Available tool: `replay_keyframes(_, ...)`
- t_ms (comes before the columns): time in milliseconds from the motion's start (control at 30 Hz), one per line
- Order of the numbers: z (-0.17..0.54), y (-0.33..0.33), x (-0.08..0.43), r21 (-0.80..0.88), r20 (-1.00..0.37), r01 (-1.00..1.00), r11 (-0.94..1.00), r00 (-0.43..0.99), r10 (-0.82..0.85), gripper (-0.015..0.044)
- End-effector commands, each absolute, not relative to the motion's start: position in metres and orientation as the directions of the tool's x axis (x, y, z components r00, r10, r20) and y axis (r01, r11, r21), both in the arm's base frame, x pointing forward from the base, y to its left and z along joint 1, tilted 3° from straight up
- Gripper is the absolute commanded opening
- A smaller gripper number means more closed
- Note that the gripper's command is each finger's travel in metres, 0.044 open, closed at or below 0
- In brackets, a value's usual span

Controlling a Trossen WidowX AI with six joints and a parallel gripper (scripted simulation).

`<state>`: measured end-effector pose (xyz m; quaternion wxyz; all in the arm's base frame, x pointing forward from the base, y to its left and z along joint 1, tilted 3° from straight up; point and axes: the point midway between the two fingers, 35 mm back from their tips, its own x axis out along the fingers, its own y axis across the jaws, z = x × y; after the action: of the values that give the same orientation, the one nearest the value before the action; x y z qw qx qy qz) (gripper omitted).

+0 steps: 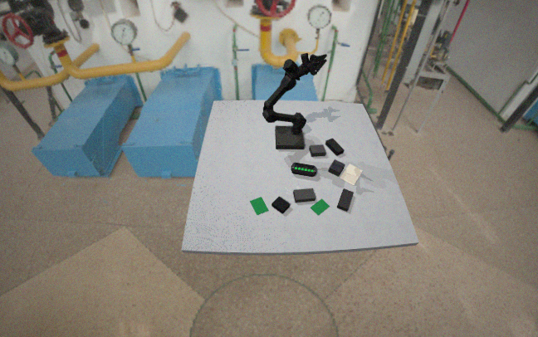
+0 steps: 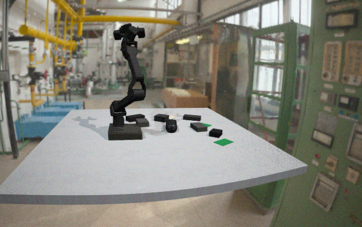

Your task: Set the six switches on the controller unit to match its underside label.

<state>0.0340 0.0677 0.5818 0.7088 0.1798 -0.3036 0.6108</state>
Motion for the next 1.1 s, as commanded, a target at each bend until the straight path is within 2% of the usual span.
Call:
replay_keyframes(0, 0.582, 0.068, 0.034, -0.116, 0.650, -0.975, 0.189, 0.070, 0.757, 0.0374)
replay_keyframes(133, 0.580, 0.075, 0.030, -0.121, 0.636, -0.973, 0.194, 0.074, 0.768, 0.0269)
replay_keyframes(400, 0.563, 0.154, 0.017, -0.081, 0.442, -0.977, 0.198, 0.143, 0.886, 0.0059)
replay_keyframes(467, 0.563, 0.157, 0.019, -0.098, 0.442, -0.970, 0.223, 0.158, 0.883, 0.0006)
replay_keyframes(533, 0.560, 0.171, 0.024, -0.128, 0.424, -0.952, 0.277, 0.200, 0.883, 0.0000)
replay_keyframes(733, 0.539, 0.219, 0.039, -0.044, 0.271, -0.954, 0.297, 0.275, 0.923, 0.0000)
replay_keyframes(1067, 0.462, 0.296, 0.119, 0.185, -0.114, -0.854, 0.486, 0.473, 0.874, 0.0000)
